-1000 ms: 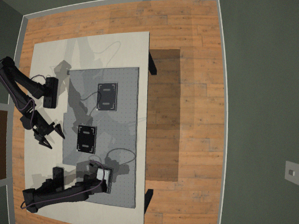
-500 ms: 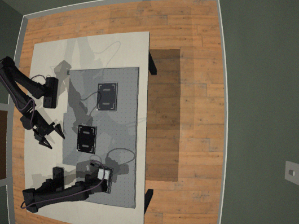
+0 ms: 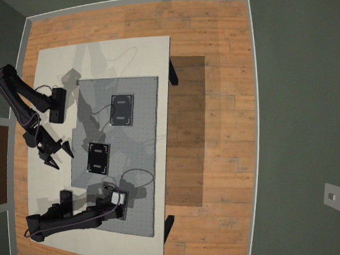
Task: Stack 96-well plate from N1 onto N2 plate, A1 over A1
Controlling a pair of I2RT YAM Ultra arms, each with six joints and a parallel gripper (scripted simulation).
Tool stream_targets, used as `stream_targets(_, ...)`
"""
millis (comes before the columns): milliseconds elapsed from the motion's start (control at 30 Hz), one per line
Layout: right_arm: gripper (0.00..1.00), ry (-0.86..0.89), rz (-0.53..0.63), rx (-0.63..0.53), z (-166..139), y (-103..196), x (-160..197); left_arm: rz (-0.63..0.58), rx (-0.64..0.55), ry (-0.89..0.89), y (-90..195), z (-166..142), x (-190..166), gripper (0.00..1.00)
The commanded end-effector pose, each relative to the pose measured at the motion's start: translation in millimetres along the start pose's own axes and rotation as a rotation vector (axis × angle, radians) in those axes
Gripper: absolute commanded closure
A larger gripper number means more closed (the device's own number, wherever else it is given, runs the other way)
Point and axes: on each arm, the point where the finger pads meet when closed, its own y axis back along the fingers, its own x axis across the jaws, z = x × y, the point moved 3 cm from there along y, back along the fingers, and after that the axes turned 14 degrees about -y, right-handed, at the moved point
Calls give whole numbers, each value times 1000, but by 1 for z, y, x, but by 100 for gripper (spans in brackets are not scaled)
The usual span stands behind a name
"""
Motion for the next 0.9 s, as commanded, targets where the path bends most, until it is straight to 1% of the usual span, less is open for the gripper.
stream_targets(0,0,6,-18,-16,3,6,4,-3,-12,-4,0,4,-1,0)
stream_targets(167,0,4,-38,-31,4,15,5,-3,-12,-4,0,4,-1,0)
stream_targets(233,0,4,-24,-29,1,19,6,-3,-12,-4,0,4,-1,0)
stream_targets(367,0,2,-35,-34,2,33,2,-3,-12,-4,0,4,-1,0)
stream_targets(567,0,8,-34,-34,4,39,3,-3,-12,-4,0,4,-1,0)
stream_targets(633,0,4,-27,-29,1,39,-3,-3,-12,-4,0,4,-1,0)
stream_targets(667,0,3,-27,-29,1,43,-5,-3,-12,-4,0,4,-1,0)
stream_targets(867,0,1,-36,-33,-2,103,-7,-3,-12,-4,0,4,-1,0)
